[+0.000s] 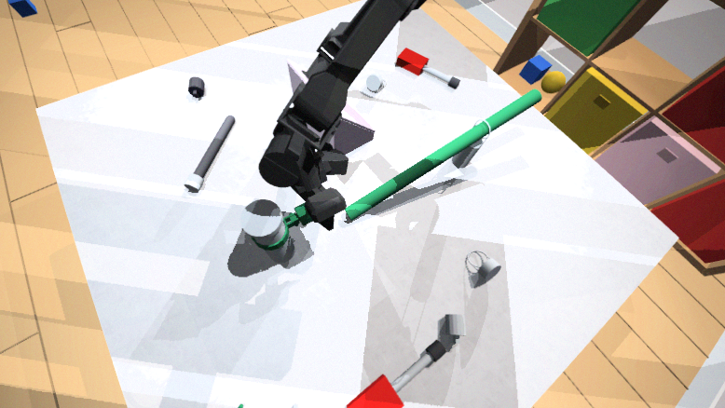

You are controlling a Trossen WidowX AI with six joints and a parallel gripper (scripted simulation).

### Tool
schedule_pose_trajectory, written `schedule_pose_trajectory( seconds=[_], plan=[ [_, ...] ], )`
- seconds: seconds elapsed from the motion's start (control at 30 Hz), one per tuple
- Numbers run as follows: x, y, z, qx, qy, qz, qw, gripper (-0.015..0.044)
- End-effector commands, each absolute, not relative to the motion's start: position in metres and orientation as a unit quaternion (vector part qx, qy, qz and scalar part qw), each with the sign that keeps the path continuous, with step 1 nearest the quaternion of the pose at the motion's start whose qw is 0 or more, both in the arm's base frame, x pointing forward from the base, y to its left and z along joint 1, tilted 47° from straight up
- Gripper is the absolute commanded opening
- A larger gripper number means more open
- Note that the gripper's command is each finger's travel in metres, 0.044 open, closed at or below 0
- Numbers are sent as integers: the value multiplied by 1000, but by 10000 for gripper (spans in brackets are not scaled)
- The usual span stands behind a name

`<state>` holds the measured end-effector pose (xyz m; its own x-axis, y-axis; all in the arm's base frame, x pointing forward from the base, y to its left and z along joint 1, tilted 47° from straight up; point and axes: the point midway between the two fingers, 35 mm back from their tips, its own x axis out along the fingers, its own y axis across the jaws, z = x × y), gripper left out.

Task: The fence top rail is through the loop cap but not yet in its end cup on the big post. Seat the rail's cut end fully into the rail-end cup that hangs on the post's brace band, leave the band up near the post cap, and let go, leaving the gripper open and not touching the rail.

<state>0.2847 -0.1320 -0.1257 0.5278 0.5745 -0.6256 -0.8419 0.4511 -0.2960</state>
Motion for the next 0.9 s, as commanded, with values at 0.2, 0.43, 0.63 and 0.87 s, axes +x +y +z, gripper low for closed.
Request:
schedule_pose_trajectory(
  seconds=[0.2,0.43,0.63,0.87],
  plan=[
    [287,-134,-86,-298,230,427,822,440],
    [290,-135,-77,-244,255,412,840,440],
    [292,-133,-22,-3,359,326,875,440],
    [288,-125,28,220,430,225,846,440]
  ],
)
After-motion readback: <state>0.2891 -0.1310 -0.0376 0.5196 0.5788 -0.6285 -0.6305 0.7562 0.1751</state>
